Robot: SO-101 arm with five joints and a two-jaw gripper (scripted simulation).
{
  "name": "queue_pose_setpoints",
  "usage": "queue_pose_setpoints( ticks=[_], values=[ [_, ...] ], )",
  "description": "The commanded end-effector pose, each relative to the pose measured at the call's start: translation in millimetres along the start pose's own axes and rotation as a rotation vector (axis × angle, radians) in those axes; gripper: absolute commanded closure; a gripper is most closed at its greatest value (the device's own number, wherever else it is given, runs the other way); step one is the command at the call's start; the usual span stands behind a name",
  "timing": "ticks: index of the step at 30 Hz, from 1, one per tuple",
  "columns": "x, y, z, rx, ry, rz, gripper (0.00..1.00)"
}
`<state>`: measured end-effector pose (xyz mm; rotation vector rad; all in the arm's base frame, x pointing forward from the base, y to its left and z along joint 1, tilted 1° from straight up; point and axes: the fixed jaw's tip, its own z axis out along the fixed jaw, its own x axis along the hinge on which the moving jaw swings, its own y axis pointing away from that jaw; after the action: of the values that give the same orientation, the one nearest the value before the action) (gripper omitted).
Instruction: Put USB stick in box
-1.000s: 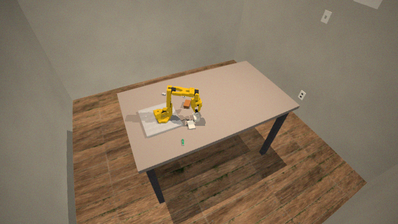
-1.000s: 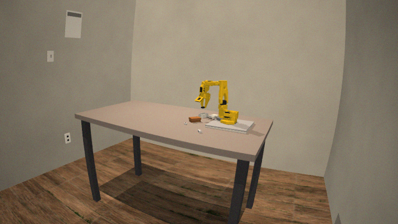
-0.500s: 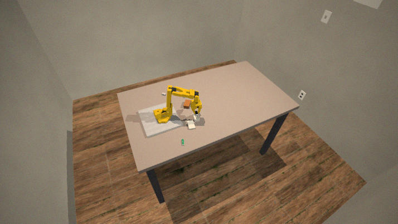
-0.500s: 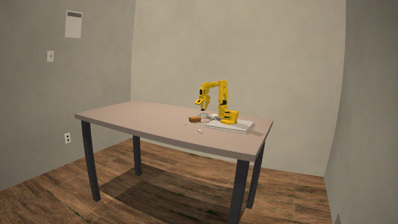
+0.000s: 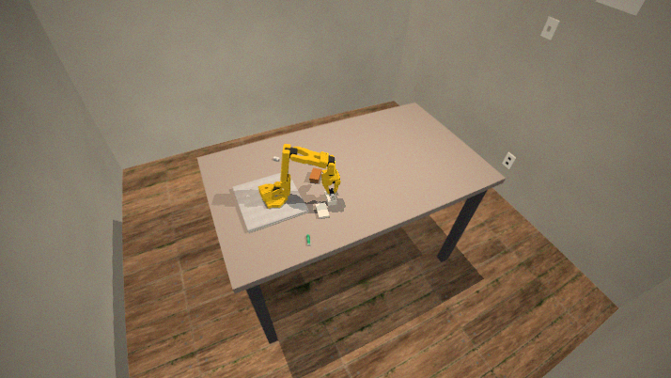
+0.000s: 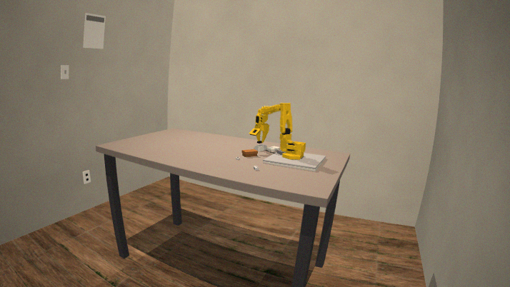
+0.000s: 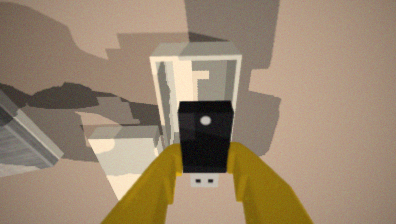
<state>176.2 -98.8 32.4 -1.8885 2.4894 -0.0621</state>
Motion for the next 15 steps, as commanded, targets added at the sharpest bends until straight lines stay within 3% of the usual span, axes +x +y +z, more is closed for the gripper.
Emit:
queue_pose_setpoints(
  ticks=[1, 7, 15],
  values=[
    [-2.3, 3.7, 5.8, -0.029, -0.008, -0.005, 0.92],
    [-2.4, 4.1, 6.4, -0.029, -0.008, -0.005, 0.92],
    [-3.4, 9.3, 15.0, -0.029, -0.008, -0.005, 0.92]
  ],
)
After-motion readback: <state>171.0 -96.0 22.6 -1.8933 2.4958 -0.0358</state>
